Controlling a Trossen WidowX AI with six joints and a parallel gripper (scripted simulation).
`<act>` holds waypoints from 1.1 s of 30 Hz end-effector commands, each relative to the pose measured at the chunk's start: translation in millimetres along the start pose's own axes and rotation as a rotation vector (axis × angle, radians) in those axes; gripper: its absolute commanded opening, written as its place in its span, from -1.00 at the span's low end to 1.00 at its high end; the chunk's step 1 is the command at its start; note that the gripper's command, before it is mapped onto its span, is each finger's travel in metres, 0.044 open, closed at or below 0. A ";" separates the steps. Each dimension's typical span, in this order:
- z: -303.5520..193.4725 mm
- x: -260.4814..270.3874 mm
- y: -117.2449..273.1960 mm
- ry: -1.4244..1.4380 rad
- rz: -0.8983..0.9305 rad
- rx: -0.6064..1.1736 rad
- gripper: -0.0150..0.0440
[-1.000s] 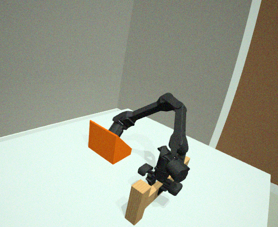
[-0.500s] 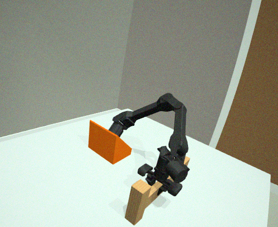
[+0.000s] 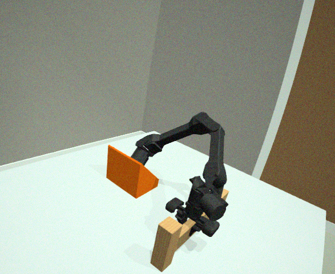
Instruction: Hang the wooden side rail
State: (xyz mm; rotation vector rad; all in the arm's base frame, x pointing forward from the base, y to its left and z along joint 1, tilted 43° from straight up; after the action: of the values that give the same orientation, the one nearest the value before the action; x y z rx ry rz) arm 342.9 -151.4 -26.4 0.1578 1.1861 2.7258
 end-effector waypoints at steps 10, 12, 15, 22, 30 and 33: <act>-4.1 -0.2 1.9 -0.003 -0.006 0.003 -0.49; -4.2 -0.4 2.1 -0.003 -0.006 0.003 -0.49; -4.5 -0.6 2.3 -0.003 -0.006 0.003 -0.49; -5.3 -0.1 3.1 -0.003 -0.006 0.003 -0.49; -6.2 0.6 3.0 -0.003 -0.006 0.003 -0.49; -6.5 0.6 2.7 -0.003 -0.006 0.003 -0.49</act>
State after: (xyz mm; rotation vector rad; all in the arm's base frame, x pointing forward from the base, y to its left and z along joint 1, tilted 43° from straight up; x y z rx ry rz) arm 342.5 -153.9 -28.7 0.1583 1.1861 2.7257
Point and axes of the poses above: the point midway between the two fingers, 35 mm back from their tips, its own y axis back along the fingers, its own x axis across the jaws, z = x × y, the point moved 10 cm from there along y, back along the fingers, and after that the axes turned 4 degrees about -y, right-handed, at the moved point
